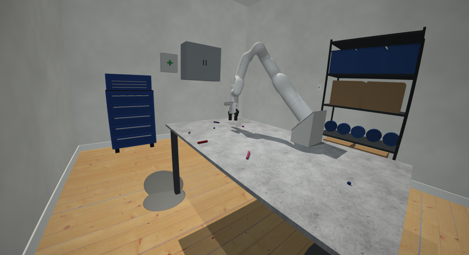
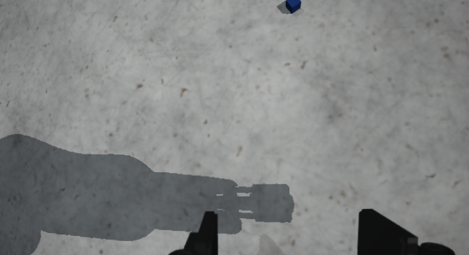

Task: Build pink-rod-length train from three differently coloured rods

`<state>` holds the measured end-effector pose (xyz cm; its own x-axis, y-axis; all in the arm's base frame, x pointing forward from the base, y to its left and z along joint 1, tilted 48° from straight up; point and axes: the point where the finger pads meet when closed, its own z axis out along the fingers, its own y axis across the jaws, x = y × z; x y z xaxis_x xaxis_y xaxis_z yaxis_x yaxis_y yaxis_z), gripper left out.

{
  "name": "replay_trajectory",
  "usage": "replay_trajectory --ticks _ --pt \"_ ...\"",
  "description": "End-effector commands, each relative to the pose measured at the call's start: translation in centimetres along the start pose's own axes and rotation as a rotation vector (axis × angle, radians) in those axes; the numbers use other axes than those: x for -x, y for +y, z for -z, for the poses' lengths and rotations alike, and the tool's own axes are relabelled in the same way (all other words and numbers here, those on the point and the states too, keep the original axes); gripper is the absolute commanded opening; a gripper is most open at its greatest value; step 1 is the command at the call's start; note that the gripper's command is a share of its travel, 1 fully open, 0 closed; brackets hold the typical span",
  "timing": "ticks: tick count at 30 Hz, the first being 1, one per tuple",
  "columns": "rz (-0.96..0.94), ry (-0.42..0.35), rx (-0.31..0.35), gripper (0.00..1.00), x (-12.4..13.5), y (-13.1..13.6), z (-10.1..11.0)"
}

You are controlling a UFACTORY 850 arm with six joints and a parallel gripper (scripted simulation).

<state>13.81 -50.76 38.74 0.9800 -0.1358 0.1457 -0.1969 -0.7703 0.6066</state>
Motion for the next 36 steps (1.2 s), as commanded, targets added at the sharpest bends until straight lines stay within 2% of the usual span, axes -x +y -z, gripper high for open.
replay_trajectory --ticks 1,2,16,18,21,24,36 --pt "0.005 -0.008 0.030 1.00 2.5 1.0 0.3" --pt "0.011 -0.021 0.053 1.00 4.8 1.7 0.6" --pt "0.050 -0.099 0.147 1.00 15.4 2.9 3.0" --pt "0.050 -0.099 0.147 1.00 15.4 2.9 3.0" --pt "0.061 -0.119 0.163 1.00 17.6 2.8 3.7" --pt "0.067 -0.128 0.171 1.00 18.6 2.7 4.0" --pt "0.068 -0.131 0.173 1.00 18.9 2.6 4.1"
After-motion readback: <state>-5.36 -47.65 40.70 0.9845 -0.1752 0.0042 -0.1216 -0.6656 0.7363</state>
